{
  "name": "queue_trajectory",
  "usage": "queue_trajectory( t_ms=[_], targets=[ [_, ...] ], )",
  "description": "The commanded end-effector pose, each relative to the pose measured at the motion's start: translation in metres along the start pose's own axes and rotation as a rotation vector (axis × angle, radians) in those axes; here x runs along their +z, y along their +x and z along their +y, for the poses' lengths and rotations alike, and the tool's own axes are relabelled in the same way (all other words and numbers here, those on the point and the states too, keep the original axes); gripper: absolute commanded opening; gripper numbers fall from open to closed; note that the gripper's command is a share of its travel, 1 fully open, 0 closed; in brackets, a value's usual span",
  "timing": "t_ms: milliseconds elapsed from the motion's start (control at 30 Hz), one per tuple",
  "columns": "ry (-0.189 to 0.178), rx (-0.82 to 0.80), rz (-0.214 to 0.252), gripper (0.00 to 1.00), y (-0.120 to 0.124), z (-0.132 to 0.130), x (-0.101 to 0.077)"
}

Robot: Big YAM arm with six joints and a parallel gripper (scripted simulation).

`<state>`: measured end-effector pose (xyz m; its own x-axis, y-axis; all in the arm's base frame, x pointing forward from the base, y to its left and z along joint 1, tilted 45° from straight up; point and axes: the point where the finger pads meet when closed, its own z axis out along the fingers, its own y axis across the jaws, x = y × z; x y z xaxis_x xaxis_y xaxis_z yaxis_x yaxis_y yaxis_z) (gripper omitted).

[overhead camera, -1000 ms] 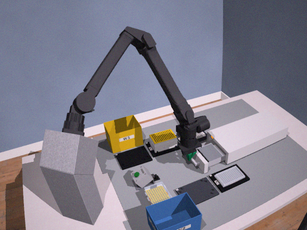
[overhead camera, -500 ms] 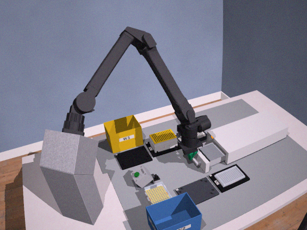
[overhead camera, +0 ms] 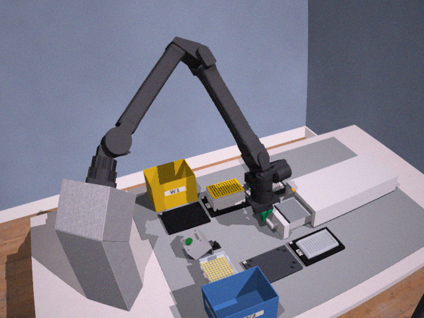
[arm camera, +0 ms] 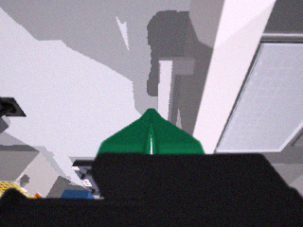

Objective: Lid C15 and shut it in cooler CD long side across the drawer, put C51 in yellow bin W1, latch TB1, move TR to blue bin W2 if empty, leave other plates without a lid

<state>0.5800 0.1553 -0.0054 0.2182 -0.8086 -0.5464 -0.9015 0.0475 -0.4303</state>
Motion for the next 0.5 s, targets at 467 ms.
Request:
queue_trajectory(
  t_ms=[467],
  targets=[
    [0.027,0.005,0.012,0.00,0.0137,-0.0235,-0.0056]
  ],
)
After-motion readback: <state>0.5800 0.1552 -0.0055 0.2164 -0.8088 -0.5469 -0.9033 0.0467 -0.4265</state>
